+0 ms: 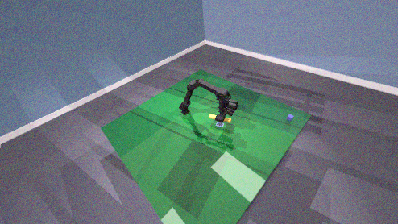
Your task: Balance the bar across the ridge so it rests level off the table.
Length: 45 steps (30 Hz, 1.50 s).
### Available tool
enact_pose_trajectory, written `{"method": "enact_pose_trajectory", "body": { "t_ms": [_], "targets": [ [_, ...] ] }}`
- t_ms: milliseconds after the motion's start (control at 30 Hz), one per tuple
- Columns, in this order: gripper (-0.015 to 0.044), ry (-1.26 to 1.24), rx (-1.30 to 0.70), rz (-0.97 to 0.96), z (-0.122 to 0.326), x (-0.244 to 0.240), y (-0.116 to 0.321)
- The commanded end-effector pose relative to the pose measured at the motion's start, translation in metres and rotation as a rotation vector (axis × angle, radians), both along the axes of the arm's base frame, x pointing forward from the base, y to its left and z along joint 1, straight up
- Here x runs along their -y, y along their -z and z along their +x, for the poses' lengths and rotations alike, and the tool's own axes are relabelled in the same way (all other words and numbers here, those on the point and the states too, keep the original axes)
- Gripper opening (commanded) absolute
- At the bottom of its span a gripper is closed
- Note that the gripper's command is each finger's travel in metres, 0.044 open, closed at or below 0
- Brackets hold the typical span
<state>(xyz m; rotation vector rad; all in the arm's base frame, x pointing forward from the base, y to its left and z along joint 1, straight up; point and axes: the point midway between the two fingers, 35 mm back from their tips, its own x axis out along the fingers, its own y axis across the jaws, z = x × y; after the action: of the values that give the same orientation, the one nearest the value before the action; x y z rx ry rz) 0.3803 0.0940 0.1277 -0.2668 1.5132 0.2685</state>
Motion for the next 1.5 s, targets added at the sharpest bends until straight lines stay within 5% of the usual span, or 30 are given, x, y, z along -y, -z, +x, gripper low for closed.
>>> {"method": "enact_pose_trajectory", "body": {
  "t_ms": [0, 1467],
  "targets": [
    [0.0000, 0.002, 0.000, 0.002, -0.0001, -0.0002, 0.0004],
    [0.0000, 0.002, 0.000, 0.002, -0.0002, -0.0002, 0.0041]
  ]
}}
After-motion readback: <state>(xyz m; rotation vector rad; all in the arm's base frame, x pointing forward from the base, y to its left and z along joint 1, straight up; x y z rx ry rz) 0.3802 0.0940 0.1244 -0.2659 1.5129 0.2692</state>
